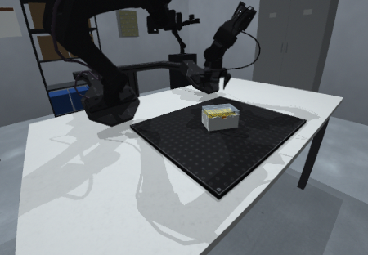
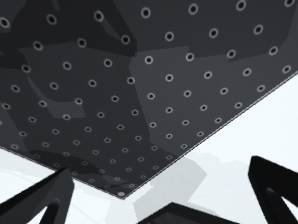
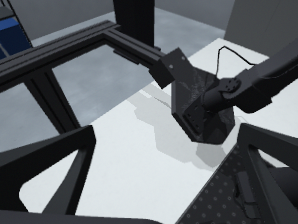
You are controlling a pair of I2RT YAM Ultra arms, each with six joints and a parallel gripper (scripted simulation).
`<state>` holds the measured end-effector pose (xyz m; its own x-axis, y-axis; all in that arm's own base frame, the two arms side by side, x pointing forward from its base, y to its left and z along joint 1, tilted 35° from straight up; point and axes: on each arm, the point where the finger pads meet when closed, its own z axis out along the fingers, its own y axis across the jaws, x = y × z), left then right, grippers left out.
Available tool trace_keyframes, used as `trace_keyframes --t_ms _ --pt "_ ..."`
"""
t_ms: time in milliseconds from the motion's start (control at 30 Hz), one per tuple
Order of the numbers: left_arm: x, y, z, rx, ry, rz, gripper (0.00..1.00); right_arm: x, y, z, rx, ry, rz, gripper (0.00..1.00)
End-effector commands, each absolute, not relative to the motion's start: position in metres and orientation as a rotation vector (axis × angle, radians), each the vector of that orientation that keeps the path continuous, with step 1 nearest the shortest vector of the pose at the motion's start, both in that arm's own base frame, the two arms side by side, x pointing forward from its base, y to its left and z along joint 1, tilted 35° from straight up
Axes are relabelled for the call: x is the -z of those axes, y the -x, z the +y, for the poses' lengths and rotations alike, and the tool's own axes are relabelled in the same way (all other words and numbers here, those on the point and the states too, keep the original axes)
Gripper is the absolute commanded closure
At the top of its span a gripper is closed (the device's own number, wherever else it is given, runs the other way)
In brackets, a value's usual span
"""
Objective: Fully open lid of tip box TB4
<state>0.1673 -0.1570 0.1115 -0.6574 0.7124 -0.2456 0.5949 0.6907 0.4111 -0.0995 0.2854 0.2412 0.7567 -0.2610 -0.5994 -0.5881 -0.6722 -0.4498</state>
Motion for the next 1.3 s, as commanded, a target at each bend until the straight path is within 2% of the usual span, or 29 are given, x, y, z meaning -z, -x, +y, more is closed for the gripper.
trace_keyframes --t_ms 0,400,633,700,867,933,1133,1267 --pt "-0.113 -0.167 -0.158 -0.412 -1.018 2.511 0.0 -0.264 0.107 0.32 -0.85 2.118 0.777 0.0" --pt "-0.113 -0.167 -0.158 -0.412 -1.018 2.511 0.0 -0.319 0.088 0.366 -1.159 1.751 0.986 0.0" --pt "-0.113 -0.167 -0.158 -0.412 -1.018 2.511 0.0 -0.366 0.058 0.389 -1.394 1.444 1.075 0.0" --pt "-0.113 -0.167 -0.158 -0.412 -1.018 2.511 0.0 -0.388 0.031 0.39 -1.374 1.31 1.101 0.0" --pt "-0.113 -0.167 -0.158 -0.412 -1.018 2.511 0.0 -0.396 -0.06 0.387 -1.177 1.116 1.197 0.0" --pt "-0.113 -0.167 -0.158 -0.412 -1.018 2.511 0.0 -0.396 -0.06 0.387 -1.177 1.116 1.197 0.0" --pt "-0.113 -0.167 -0.158 -0.412 -1.018 2.511 0.0 -0.429 -0.189 0.352 -0.908 0.821 1.248 0.0" --pt "-0.13 -0.184 -0.182 -0.323 -0.936 2.403 0.0 -0.435 -0.243 0.327 -0.764 0.766 1.158 0.0"
